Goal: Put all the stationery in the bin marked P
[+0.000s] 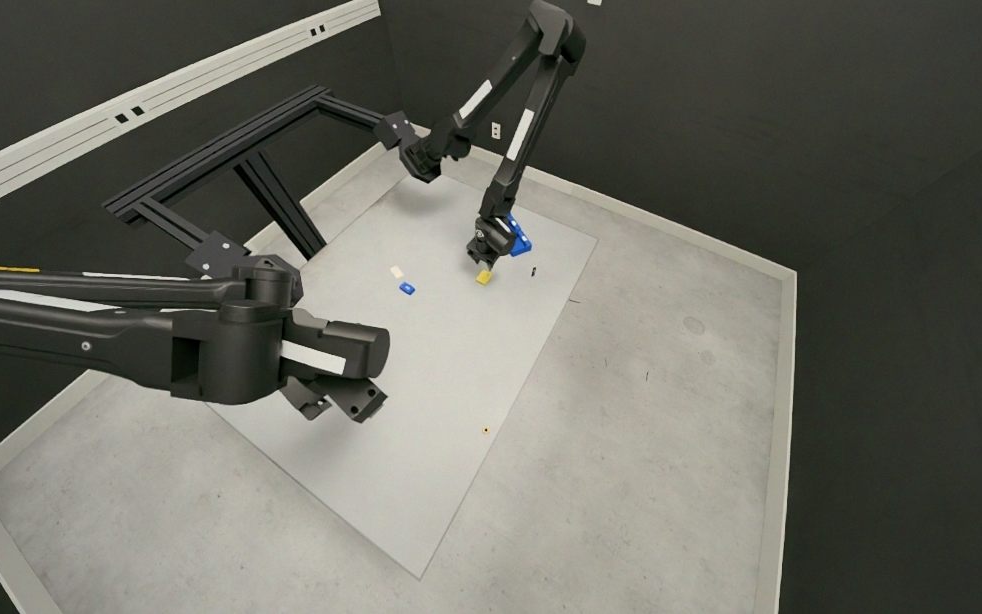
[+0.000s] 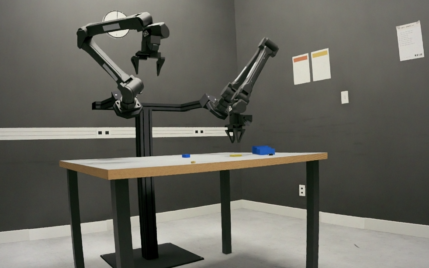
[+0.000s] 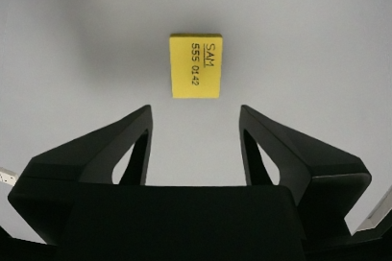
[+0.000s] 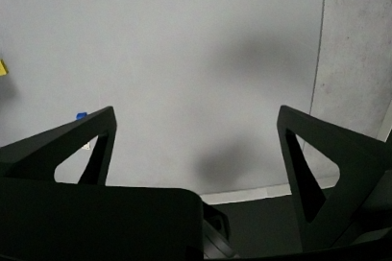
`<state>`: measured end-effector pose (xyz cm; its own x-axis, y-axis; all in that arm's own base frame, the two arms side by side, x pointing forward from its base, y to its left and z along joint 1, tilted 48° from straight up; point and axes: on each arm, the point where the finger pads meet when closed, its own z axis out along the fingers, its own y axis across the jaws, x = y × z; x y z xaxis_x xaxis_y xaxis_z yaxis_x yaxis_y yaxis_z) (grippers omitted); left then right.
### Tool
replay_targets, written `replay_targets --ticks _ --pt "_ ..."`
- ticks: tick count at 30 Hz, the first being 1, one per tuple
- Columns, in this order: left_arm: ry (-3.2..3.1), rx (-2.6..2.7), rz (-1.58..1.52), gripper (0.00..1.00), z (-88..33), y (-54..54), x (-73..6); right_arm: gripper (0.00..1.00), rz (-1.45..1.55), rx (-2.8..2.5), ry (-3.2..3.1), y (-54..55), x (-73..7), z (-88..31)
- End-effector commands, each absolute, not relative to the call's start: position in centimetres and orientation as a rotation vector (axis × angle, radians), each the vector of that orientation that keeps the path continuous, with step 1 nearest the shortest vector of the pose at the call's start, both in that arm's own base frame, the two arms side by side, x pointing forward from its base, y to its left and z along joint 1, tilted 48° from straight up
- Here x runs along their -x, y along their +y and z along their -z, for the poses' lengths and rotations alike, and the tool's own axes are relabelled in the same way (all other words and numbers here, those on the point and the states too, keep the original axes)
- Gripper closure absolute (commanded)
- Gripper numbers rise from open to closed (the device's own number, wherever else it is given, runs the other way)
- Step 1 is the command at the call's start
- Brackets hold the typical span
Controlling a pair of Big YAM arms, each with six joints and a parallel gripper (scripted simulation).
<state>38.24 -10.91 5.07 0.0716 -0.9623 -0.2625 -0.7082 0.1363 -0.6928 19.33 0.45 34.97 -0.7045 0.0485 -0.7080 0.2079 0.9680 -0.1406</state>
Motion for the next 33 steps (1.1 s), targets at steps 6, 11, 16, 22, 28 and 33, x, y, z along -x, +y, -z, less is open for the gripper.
replay_targets --ticks 6,11,16,22,28,33 --pt "1.69 1.627 0.457 0.47 -5.5 -11.2 -38.4 0.0 0.241 -0.197 2.31 0.1 -19.1 -36.8" --pt "1.69 1.627 0.457 0.47 -5.5 -11.3 -38.3 0.0 0.241 -0.197 2.31 0.1 -19.1 -36.8" --pt "1.687 1.629 0.449 0.47 -4.4 -10.6 -39.6 0.0 0.241 -0.197 2.31 0.1 -19.1 -36.8" --pt "1.689 1.629 0.445 0.47 -2.5 -9.9 -41.0 0.0 0.241 -0.197 2.31 0.1 -19.1 -36.8" --pt "1.689 1.629 0.445 0.47 -0.9 -9.3 -42.5 0.0 0.241 -0.197 2.31 0.1 -19.1 -36.8" --pt "1.691 1.626 0.445 0.47 -0.9 -9.4 -42.6 0.0 0.241 -0.197 2.31 0.1 -19.1 -36.8"
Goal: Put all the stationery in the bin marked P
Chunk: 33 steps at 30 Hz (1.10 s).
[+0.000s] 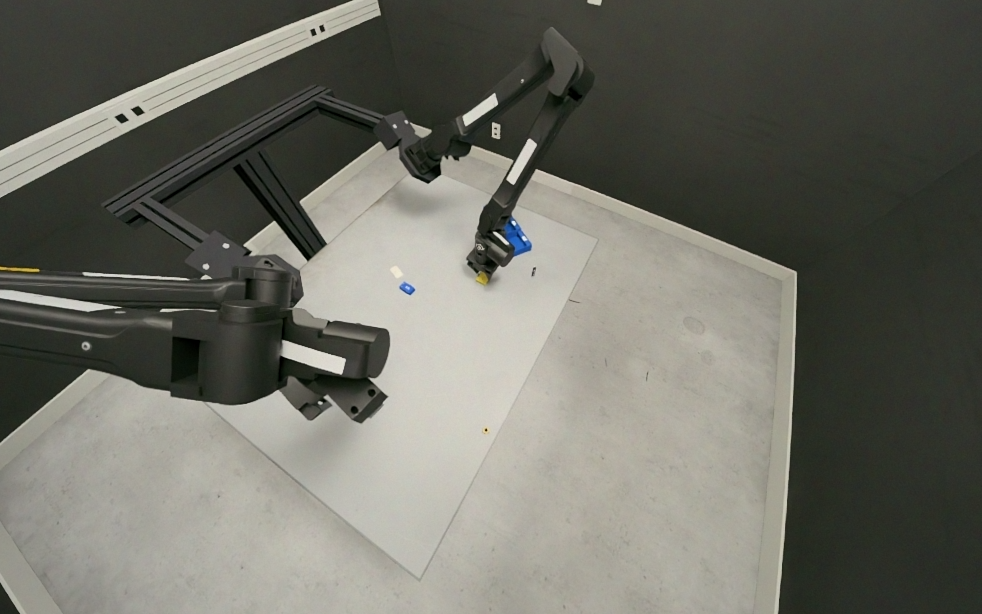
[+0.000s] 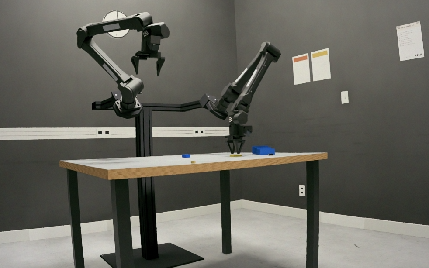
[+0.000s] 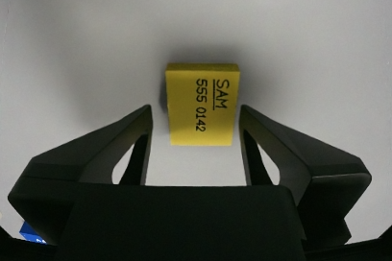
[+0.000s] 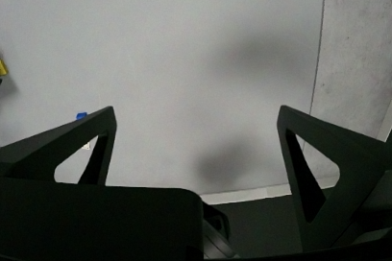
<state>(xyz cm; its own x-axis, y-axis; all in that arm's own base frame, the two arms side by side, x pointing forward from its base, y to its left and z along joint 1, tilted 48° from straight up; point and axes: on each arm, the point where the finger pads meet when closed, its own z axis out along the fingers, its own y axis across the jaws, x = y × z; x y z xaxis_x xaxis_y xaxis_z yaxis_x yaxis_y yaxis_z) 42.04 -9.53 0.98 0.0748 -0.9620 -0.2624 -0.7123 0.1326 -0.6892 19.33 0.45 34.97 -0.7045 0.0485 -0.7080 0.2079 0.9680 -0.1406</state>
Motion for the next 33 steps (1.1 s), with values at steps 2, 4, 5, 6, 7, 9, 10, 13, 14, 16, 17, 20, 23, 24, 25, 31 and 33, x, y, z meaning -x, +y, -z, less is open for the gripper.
replay_targets --ticks 2,4,5,6,7,9,10,13,14,16,17,20,23,24,25,31,33 --pt "1.695 1.611 0.469 0.47 -1.6 -10.2 -42.6 0.0 0.241 -0.197 2.31 0.1 -19.1 -36.8" --pt "1.691 1.616 0.472 0.47 -1.7 -10.3 -42.7 0.0 0.241 -0.197 2.31 0.1 -19.1 -36.8" --pt "1.697 1.621 0.449 0.47 -0.9 -9.8 -42.7 0.0 0.241 -0.197 2.31 0.1 -19.1 -36.8" --pt "1.689 1.629 0.445 0.47 -0.9 -9.3 -42.9 0.0 0.241 -0.197 2.31 0.1 -19.1 -36.8" --pt "1.689 1.629 0.445 0.47 -0.8 -9.3 -43.0 0.0 0.241 -0.197 2.31 0.1 -19.1 -36.8" --pt "1.689 1.629 0.445 0.47 -0.6 -9.2 -43.2 0.0 0.241 -0.197 2.31 0.1 -19.1 -36.8" --pt "1.689 1.629 0.444 0.47 -0.4 -9.1 -43.2 0.0 0.241 -0.197 2.31 0.1 -19.1 -36.8" --pt "1.692 1.63 0.439 0.47 0.1 -8.9 -43.1 0.0 0.241 -0.197 2.31 0.1 -19.1 -36.8" --pt "1.695 1.63 0.433 0.47 0.3 -8.7 -42.9 0.0 0.241 -0.197 2.31 0.1 -19.1 -36.8" --pt "1.697 1.631 0.429 0.47 0.5 -8.6 -42.7 0.0 0.241 -0.197 2.31 0.1 -19.1 -36.8" --pt "1.697 1.631 0.429 0.47 0.5 -8.6 -42.7 0.0 0.241 -0.197 2.31 0.1 -19.1 -36.8" --pt "1.697 1.634 0.437 0.47 0.5 -8.9 -42.6 0.0 0.241 -0.197 2.31 0.1 -19.1 -36.8" --pt "1.696 1.633 0.44 0.47 0.5 -9.0 -42.7 0.0 0.241 -0.197 2.31 0.1 -19.1 -36.8" --pt "1.696 1.633 0.44 0.47 0.5 -9.0 -42.7 0.0 0.241 -0.197 2.31 0.1 -19.1 -36.8" --pt "1.696 1.633 0.439 0.47 0.5 -9.0 -42.6 0.0 0.241 -0.197 2.31 0.1 -19.1 -36.8" --pt "1.7 1.634 0.435 0.66 0.7 -9.0 -42.4 0.0 0.241 -0.197 2.31 0.1 -19.1 -36.8" --pt "1.699 1.634 0.435 0.66 0.7 -9.0 -42.4 0.0 0.241 -0.197 2.31 0.1 -19.1 -36.8"
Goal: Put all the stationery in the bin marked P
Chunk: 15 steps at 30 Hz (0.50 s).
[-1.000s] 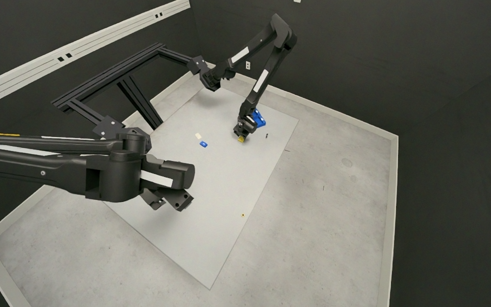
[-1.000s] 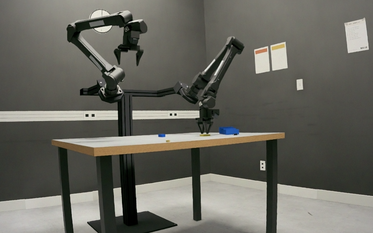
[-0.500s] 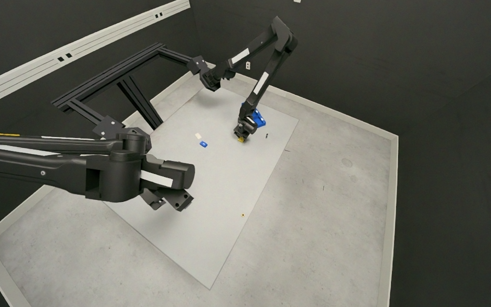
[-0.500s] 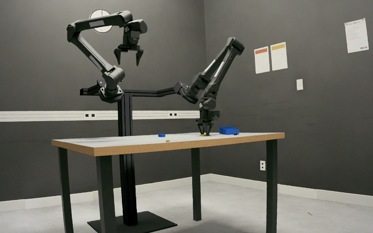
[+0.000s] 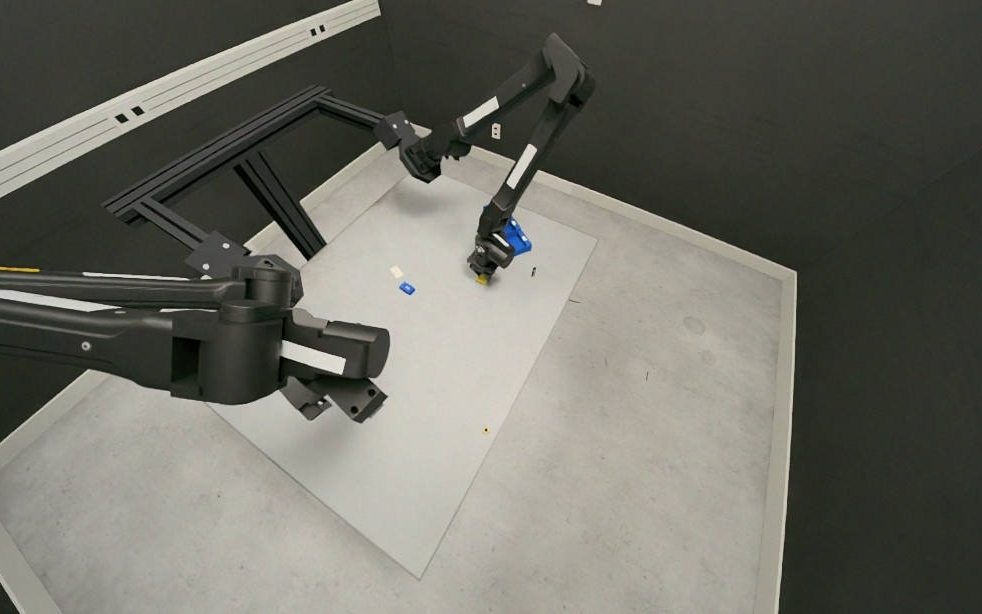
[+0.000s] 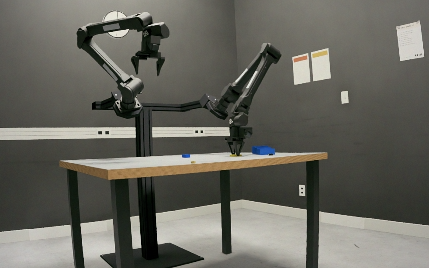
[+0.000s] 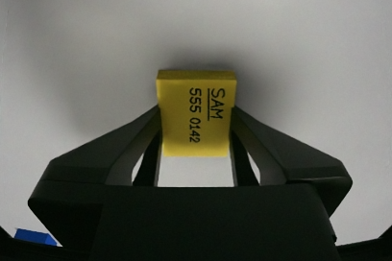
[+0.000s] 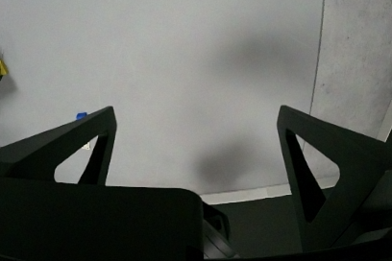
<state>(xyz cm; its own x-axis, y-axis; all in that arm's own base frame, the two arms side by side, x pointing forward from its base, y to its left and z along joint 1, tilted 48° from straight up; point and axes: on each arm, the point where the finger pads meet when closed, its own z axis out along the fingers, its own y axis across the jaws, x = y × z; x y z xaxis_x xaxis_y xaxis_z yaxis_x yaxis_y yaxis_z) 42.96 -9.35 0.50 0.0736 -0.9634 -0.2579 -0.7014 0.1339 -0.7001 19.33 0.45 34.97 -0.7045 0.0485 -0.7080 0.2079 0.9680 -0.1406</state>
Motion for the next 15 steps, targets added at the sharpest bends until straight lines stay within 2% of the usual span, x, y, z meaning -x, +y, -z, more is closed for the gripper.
replay_targets --ticks 1,15 --pt "1.699 1.634 0.435 0.66 0.74 -8.96 -42.37 0.0 0.241 -0.197 2.31 0.13 -19.11 -36.82" --pt "1.698 1.633 0.438 0.66 0.77 -8.99 -42.45 0.0 0.241 -0.197 2.31 0.13 -19.11 -36.82"
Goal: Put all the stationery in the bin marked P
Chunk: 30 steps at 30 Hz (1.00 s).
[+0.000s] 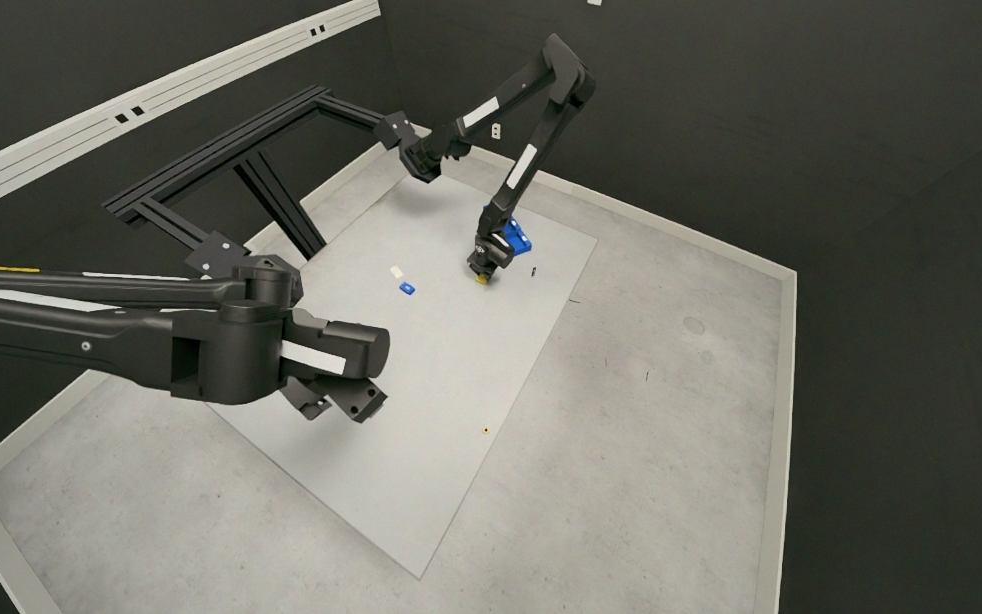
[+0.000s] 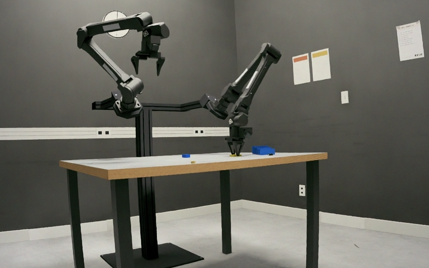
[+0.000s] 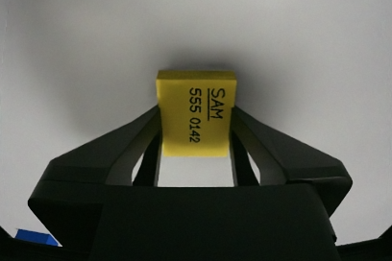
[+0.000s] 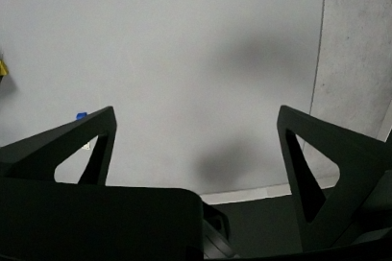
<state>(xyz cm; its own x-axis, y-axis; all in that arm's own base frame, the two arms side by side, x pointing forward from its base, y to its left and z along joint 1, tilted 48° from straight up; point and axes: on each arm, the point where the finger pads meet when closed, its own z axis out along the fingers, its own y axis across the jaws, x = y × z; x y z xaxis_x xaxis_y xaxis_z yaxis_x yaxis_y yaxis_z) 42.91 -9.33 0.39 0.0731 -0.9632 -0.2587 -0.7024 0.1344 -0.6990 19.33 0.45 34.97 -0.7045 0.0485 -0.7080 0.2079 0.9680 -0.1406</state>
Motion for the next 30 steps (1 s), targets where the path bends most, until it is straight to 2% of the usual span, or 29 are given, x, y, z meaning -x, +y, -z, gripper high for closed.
replay_targets --ticks 1,30 --pt "1.698 1.633 0.438 0.66 0.8 -9.0 -42.4 0.0 0.241 -0.197 2.31 0.1 -19.1 -36.8" --pt "1.696 1.626 0.462 0.66 -4.0 -11.0 -38.4 0.0 0.241 -0.197 2.31 0.1 -19.1 -36.8"
